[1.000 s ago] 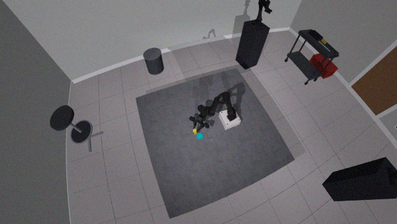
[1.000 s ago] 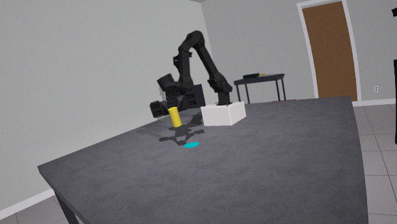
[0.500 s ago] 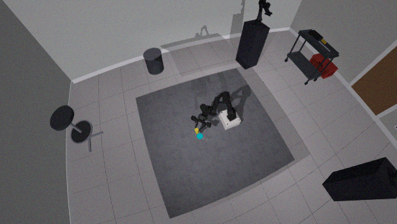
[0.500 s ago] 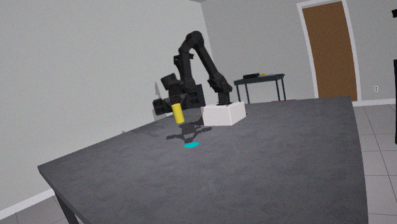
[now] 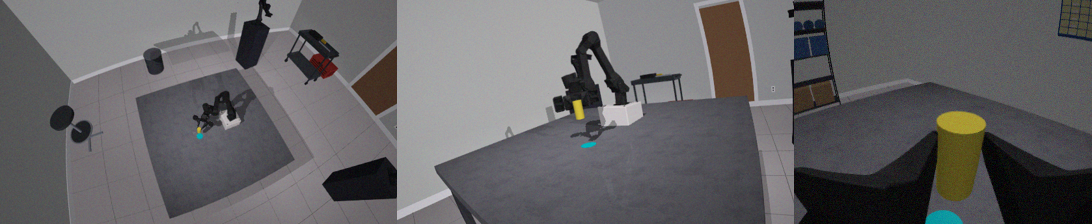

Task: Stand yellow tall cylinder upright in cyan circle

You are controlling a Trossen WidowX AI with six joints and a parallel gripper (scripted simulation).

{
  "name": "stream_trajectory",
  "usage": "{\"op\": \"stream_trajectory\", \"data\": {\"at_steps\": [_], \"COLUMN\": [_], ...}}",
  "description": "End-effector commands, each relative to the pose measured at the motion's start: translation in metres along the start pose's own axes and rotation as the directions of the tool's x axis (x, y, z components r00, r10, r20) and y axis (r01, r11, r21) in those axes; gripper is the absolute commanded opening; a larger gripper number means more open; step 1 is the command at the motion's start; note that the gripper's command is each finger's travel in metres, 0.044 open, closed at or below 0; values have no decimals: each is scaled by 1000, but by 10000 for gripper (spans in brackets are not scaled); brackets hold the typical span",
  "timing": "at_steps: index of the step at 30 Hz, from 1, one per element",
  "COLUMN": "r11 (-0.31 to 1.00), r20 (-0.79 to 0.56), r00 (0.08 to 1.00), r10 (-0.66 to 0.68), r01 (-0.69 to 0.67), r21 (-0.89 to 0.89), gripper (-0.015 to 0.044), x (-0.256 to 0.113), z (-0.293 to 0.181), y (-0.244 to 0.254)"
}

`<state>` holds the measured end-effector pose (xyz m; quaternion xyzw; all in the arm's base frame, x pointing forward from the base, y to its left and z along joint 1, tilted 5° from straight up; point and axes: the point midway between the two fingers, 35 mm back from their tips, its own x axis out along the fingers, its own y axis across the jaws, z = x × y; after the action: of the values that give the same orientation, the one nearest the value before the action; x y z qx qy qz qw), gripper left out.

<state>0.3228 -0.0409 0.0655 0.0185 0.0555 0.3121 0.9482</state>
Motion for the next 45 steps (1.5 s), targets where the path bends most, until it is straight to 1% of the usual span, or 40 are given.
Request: {"op": "stream_trajectory", "data": {"at_steps": [1,22,45], "r11": [1000,1000,995], "r20": [9,14,-37], "r00": [1000,1000,999], "r10": [11,17,39], "r01": [-11,-17,-35], "r21": [-2,-6,90], "gripper": [105,105,105], "x": [-3,-5,3], "z": [1,0,-67], "y": [5,8,5]}}
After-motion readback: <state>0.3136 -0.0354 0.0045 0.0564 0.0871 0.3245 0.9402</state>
